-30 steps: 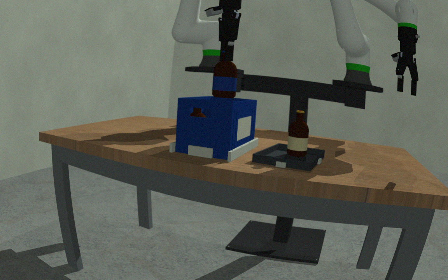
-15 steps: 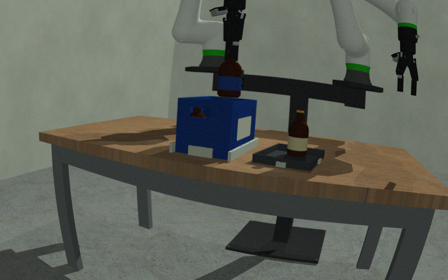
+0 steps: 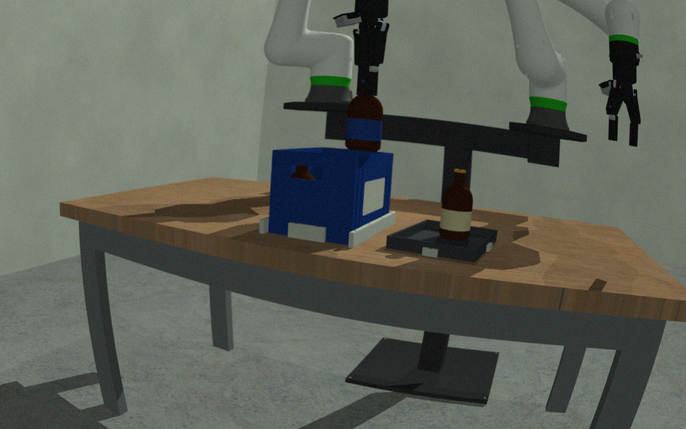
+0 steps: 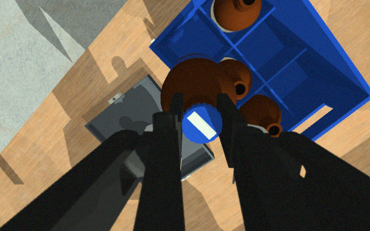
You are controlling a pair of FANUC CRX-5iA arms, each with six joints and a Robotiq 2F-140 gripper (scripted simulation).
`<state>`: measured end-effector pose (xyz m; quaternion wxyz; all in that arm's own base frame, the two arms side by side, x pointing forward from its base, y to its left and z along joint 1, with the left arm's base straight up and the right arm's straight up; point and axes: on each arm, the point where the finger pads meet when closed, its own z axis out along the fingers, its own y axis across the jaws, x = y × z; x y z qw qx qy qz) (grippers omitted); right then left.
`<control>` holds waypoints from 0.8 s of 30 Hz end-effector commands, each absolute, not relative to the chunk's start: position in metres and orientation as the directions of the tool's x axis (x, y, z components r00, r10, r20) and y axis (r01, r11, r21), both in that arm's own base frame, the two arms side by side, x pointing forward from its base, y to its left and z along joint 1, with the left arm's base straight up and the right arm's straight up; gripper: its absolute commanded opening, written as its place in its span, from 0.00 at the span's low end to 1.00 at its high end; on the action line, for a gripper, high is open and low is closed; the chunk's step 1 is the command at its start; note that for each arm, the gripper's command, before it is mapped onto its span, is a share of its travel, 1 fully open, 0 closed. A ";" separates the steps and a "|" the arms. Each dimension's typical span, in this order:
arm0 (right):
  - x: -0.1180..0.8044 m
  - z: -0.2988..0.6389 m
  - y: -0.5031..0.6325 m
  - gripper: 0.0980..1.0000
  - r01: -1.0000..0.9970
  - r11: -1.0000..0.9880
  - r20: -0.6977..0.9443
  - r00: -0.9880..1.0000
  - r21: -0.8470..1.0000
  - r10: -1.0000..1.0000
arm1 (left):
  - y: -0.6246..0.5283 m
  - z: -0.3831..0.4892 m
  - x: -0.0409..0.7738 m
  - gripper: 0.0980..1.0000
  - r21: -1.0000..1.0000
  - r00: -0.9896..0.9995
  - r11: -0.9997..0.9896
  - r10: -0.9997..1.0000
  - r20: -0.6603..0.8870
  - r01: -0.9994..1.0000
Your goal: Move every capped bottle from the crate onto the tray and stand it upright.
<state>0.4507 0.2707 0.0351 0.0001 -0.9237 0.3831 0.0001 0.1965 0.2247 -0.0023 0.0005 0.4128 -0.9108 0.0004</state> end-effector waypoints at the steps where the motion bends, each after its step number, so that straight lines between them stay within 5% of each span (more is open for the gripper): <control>1: 0.450 0.036 0.274 0.00 -0.708 -0.707 0.000 0.707 -0.002 -0.708 | 0.225 -0.002 0.197 1.00 0.000 -0.659 0.659 -0.752 0.000 -0.752; 24: 0.447 0.036 0.311 0.00 -0.708 -0.707 0.001 0.707 -0.002 -0.708 | 0.225 -0.002 0.197 1.00 0.000 -0.659 0.659 -0.752 0.000 -0.752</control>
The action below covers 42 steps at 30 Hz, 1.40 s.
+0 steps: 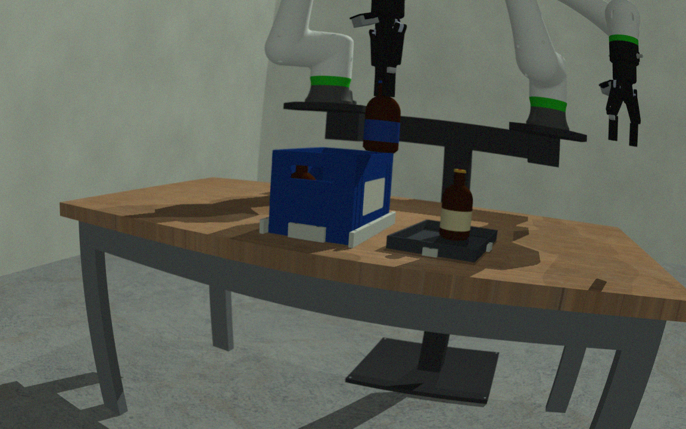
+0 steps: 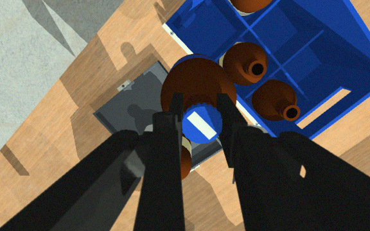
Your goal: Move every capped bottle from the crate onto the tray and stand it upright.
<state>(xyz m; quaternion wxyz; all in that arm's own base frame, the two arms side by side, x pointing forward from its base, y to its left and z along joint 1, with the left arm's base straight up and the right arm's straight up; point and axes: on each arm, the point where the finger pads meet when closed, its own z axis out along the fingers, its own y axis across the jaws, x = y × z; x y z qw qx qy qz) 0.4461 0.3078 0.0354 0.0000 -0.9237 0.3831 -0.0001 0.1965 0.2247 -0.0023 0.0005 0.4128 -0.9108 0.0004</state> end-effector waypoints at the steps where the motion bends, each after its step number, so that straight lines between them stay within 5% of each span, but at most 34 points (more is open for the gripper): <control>1: 0.447 0.036 0.313 0.00 -0.708 -0.707 0.001 0.707 -0.002 -0.708 | 0.225 -0.002 0.197 1.00 0.000 -0.659 0.659 -0.752 0.000 -0.752; 42: 0.449 0.037 0.378 0.00 -0.708 -0.707 0.000 0.707 -0.002 -0.708 | 0.225 -0.002 0.197 1.00 0.000 -0.659 0.659 -0.752 0.000 -0.752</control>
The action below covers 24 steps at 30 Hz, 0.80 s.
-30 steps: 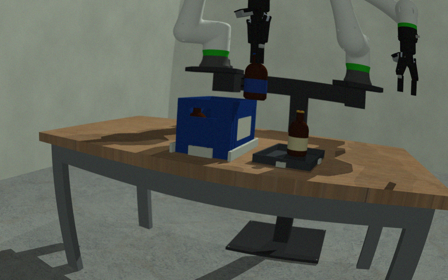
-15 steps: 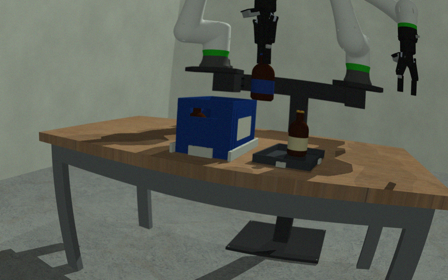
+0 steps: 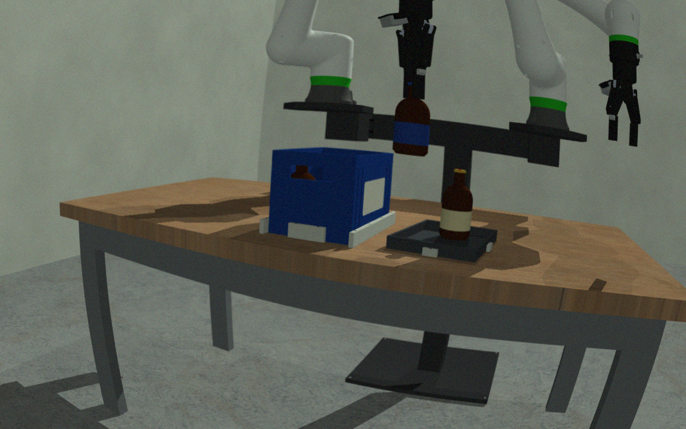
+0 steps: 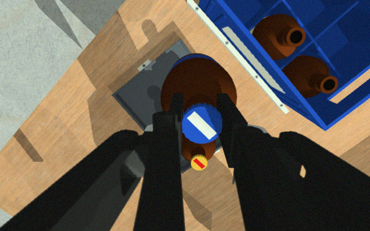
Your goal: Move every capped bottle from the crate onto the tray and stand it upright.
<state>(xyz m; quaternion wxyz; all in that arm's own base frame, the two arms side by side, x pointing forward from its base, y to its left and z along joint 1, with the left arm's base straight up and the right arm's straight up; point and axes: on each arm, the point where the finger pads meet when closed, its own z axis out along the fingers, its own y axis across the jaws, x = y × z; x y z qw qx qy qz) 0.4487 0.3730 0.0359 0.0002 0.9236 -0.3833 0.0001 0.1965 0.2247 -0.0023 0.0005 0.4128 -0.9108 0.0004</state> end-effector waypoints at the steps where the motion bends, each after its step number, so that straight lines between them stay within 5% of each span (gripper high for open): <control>1: 0.449 0.037 0.380 0.00 -0.708 -0.707 0.000 0.707 -0.002 -0.708 | 0.225 -0.002 0.197 1.00 0.000 -0.659 0.659 -0.752 0.000 -0.752; 24: 0.450 0.037 0.414 0.00 -0.708 -0.707 0.000 0.707 -0.002 -0.708 | 0.225 -0.002 0.197 1.00 0.000 -0.659 0.659 -0.752 0.000 -0.752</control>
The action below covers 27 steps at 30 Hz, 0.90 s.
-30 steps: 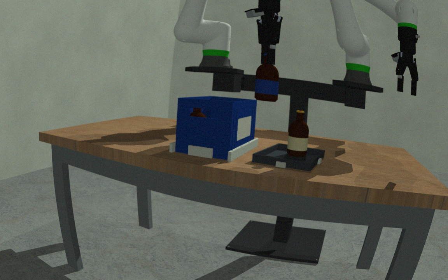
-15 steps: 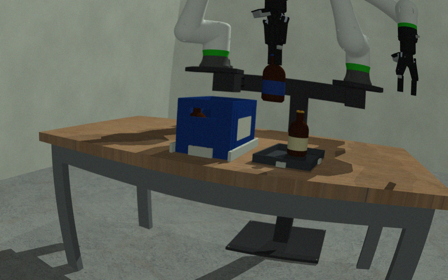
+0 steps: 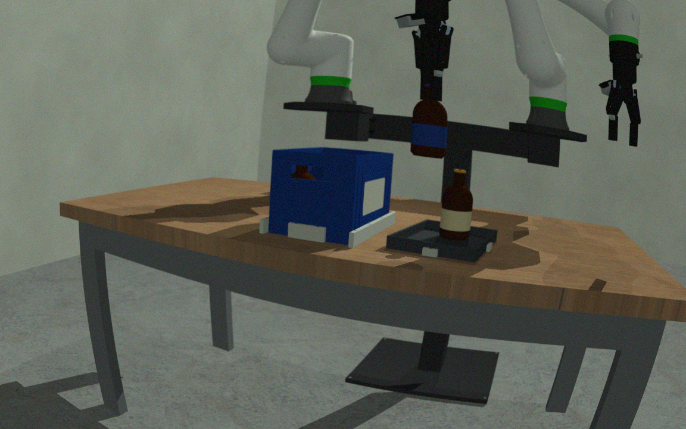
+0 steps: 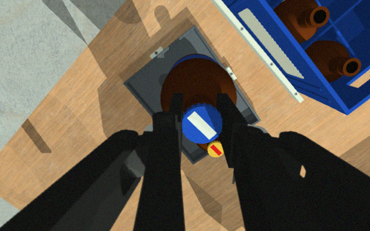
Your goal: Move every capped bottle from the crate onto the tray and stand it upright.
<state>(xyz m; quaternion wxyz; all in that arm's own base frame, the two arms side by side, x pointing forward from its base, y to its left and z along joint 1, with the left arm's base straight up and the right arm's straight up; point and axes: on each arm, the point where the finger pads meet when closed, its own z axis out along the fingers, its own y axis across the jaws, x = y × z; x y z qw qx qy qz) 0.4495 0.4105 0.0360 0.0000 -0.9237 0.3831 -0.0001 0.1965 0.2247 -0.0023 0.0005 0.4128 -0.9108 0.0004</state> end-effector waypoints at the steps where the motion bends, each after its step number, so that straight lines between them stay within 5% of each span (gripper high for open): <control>1: 0.450 0.037 0.416 0.00 -0.708 -0.707 0.000 0.707 -0.002 -0.708 | 0.225 -0.002 0.197 1.00 0.000 -0.659 0.659 -0.752 0.000 -0.752; 27: 0.451 0.037 0.451 0.00 -0.708 -0.707 0.000 0.707 -0.002 -0.708 | 0.225 -0.002 0.197 1.00 0.000 -0.659 0.659 -0.752 0.000 -0.752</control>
